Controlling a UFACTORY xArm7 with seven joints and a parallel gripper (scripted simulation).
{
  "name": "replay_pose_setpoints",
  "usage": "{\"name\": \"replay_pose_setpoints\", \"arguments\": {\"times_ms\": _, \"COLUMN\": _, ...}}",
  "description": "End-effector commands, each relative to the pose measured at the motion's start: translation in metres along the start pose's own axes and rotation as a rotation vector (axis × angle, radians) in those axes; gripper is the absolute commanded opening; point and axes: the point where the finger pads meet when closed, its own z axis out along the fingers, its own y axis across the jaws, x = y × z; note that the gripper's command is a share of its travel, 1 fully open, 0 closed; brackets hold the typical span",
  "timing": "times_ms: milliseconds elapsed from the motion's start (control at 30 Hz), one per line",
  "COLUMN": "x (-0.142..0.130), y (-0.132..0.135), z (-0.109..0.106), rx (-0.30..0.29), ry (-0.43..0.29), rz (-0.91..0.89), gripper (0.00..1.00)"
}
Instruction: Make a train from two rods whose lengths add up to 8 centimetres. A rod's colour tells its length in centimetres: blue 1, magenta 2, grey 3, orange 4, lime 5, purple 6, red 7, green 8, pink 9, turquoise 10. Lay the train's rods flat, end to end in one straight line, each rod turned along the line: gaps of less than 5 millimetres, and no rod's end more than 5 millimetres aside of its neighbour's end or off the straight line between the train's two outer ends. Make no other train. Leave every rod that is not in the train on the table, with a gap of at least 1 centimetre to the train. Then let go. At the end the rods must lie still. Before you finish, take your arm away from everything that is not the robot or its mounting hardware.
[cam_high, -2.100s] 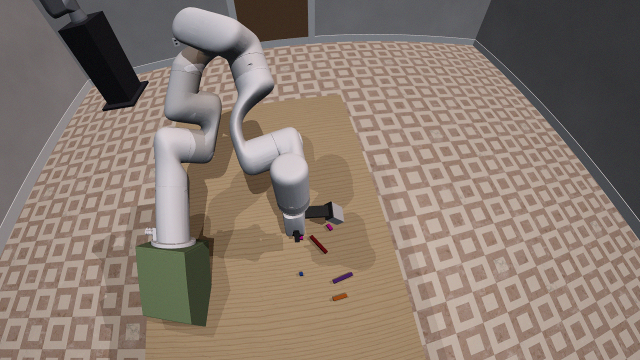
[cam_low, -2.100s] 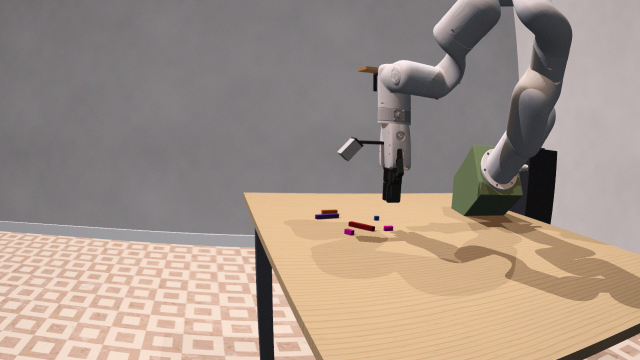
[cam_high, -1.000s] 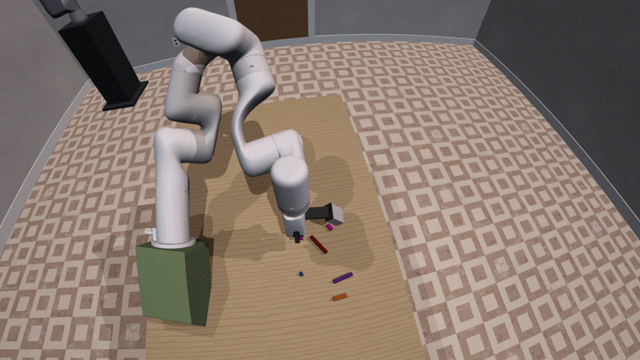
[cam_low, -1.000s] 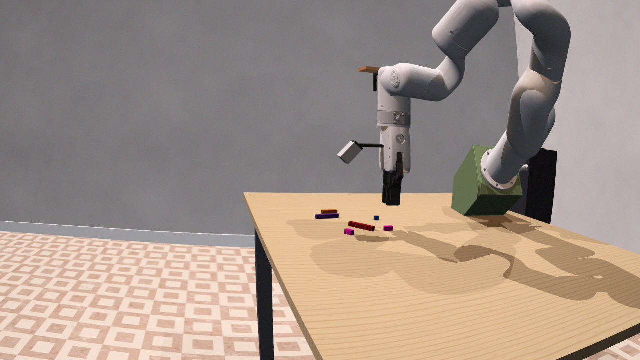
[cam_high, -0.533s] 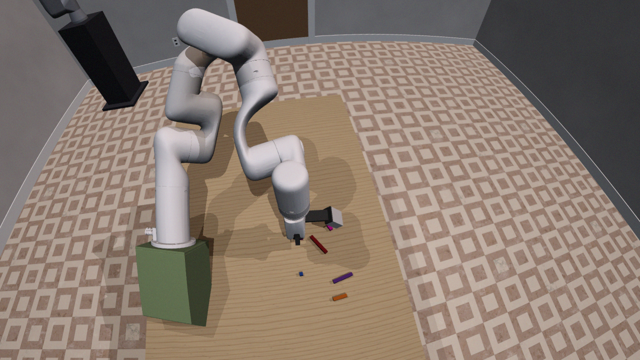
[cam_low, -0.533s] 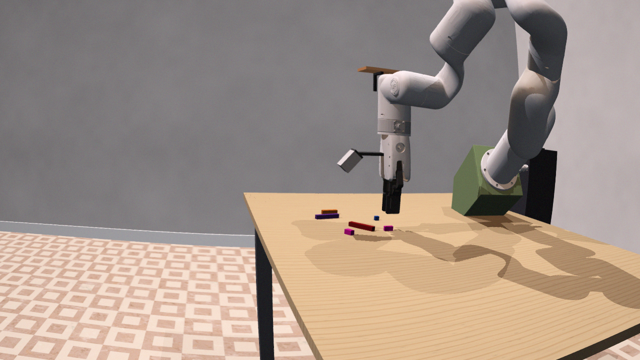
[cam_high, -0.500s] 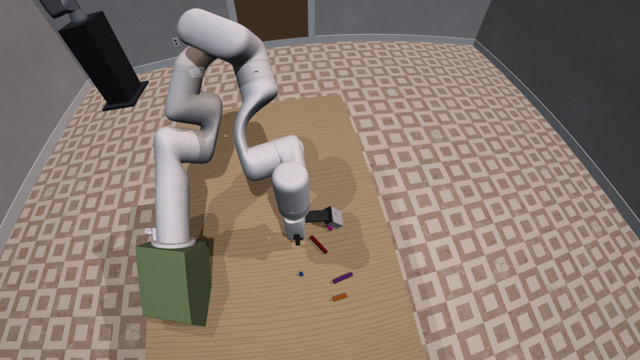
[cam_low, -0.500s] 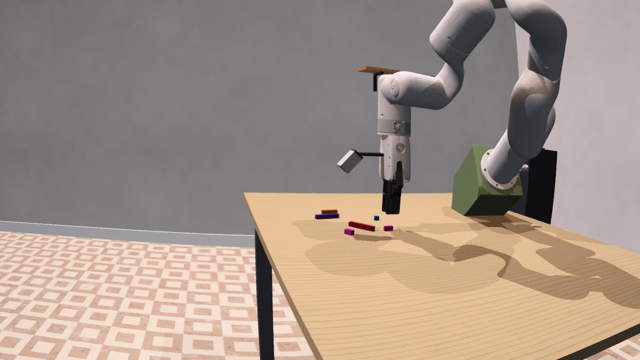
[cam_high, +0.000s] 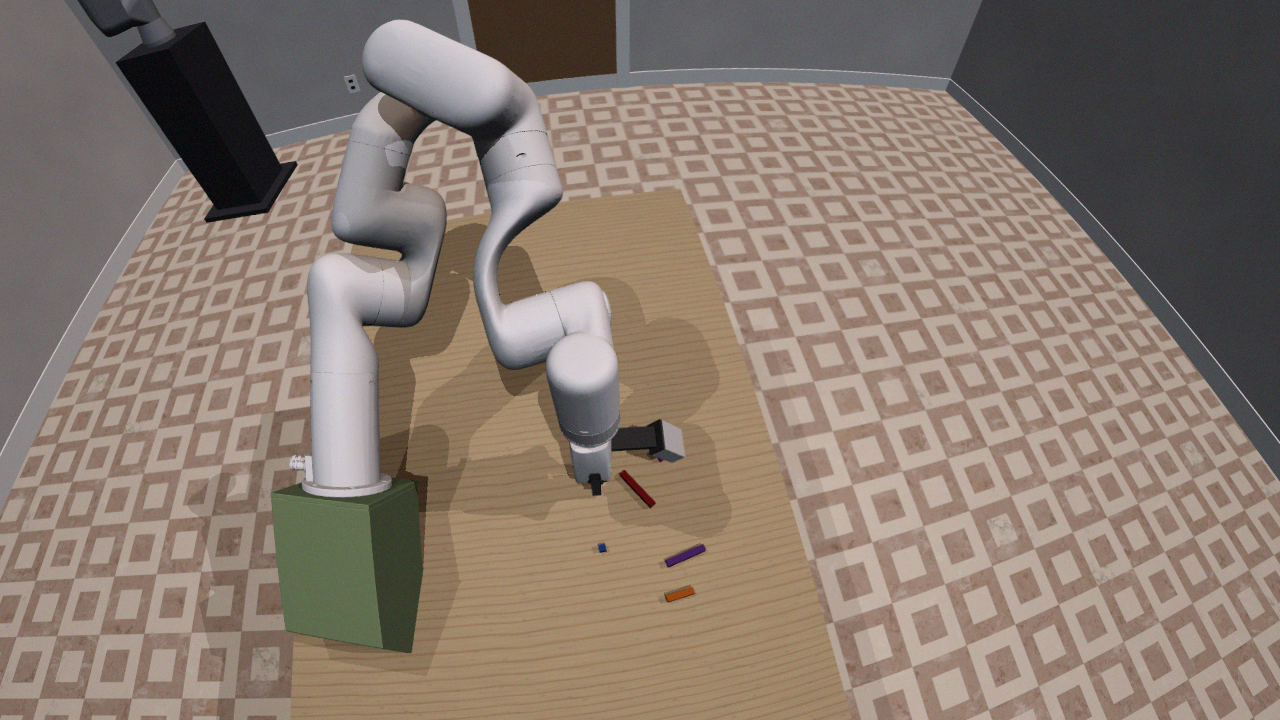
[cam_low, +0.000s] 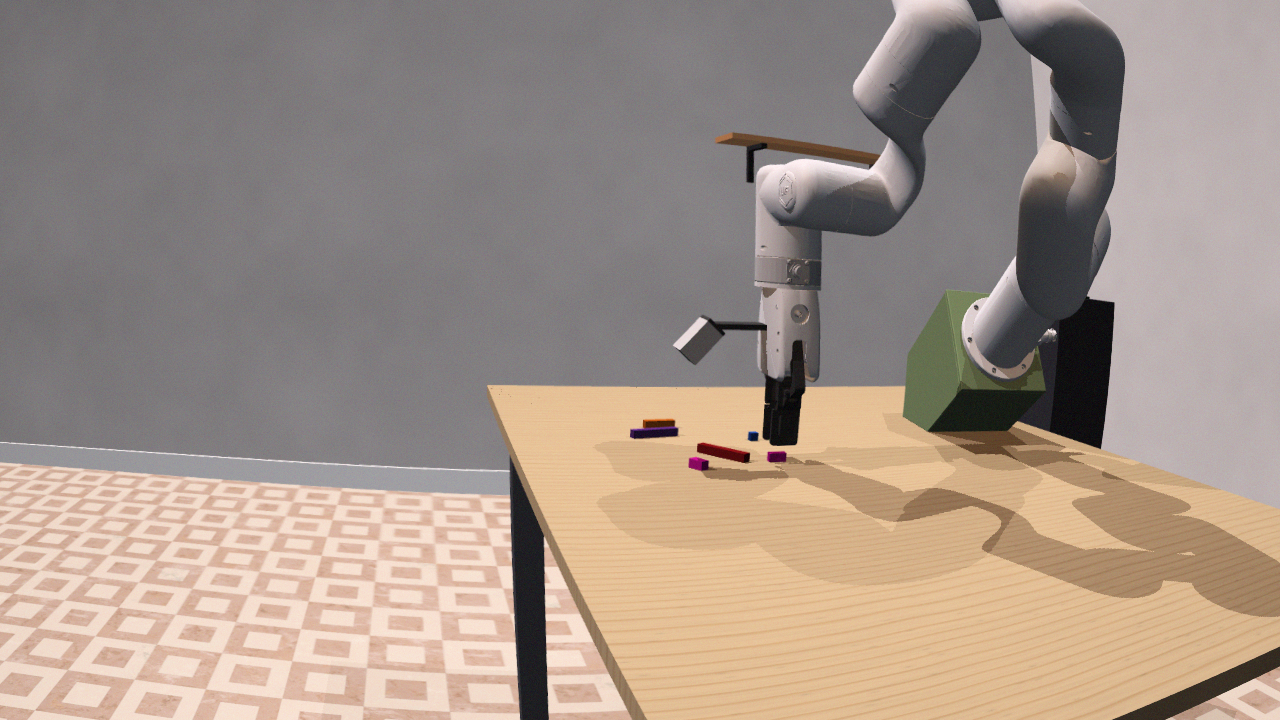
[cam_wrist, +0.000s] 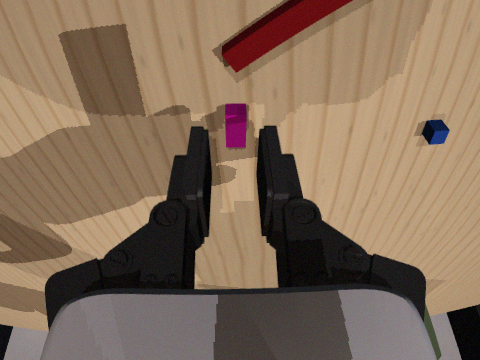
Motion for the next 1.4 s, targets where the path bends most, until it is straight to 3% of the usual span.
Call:
{"name": "replay_pose_setpoints", "arguments": {"times_ms": 0, "x": 0.0013, "y": 0.0011, "z": 0.0021, "rx": -0.002, "ry": 0.004, "rz": 0.001, "gripper": 0.24}}
{"name": "replay_pose_setpoints", "arguments": {"times_ms": 1367, "x": 0.0013, "y": 0.001, "z": 0.0058, "rx": -0.002, "ry": 0.004, "rz": 0.001, "gripper": 0.24}}
